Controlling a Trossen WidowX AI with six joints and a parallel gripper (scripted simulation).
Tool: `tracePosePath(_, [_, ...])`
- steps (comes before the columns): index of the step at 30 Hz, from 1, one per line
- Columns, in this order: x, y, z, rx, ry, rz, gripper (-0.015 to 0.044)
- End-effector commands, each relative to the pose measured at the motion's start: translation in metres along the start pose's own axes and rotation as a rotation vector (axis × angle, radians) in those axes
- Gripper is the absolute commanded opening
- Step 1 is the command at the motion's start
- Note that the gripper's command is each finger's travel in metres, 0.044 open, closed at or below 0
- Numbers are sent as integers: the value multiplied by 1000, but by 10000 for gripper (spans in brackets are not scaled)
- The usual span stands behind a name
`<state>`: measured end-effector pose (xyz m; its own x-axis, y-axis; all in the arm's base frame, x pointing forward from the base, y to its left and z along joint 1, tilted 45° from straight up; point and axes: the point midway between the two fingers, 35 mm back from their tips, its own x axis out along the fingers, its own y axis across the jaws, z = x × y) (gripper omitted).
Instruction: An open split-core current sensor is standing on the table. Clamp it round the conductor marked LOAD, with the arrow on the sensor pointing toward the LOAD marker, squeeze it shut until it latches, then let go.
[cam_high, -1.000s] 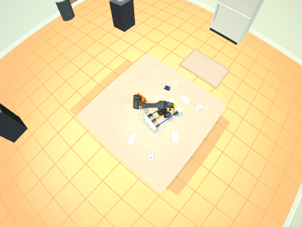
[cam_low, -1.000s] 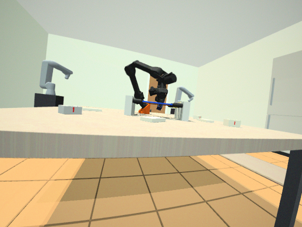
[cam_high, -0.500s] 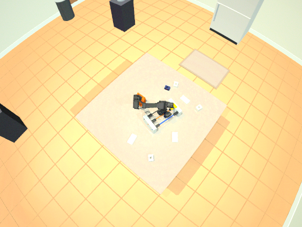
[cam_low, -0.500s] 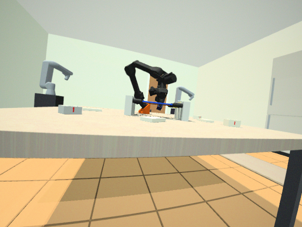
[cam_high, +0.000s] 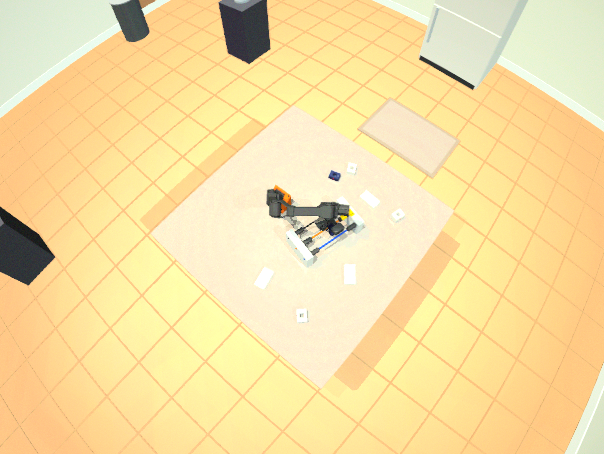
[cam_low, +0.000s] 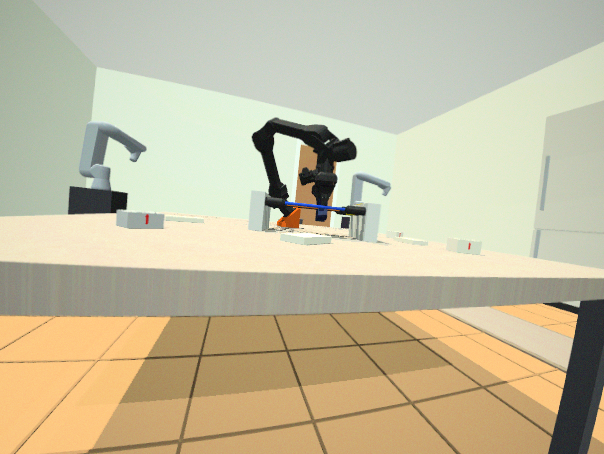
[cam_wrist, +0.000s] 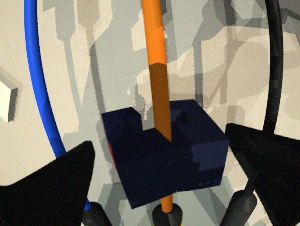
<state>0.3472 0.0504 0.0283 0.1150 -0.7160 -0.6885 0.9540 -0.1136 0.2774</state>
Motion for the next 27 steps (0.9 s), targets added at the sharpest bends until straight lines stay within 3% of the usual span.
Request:
tracePosePath(1, [-4, -3, -1, 0, 0, -57, 440])
tracePosePath(21, [27, -4, -2, 1, -1, -71, 440])
tracePosePath(27, [28, -4, -2, 1, -1, -148, 440])
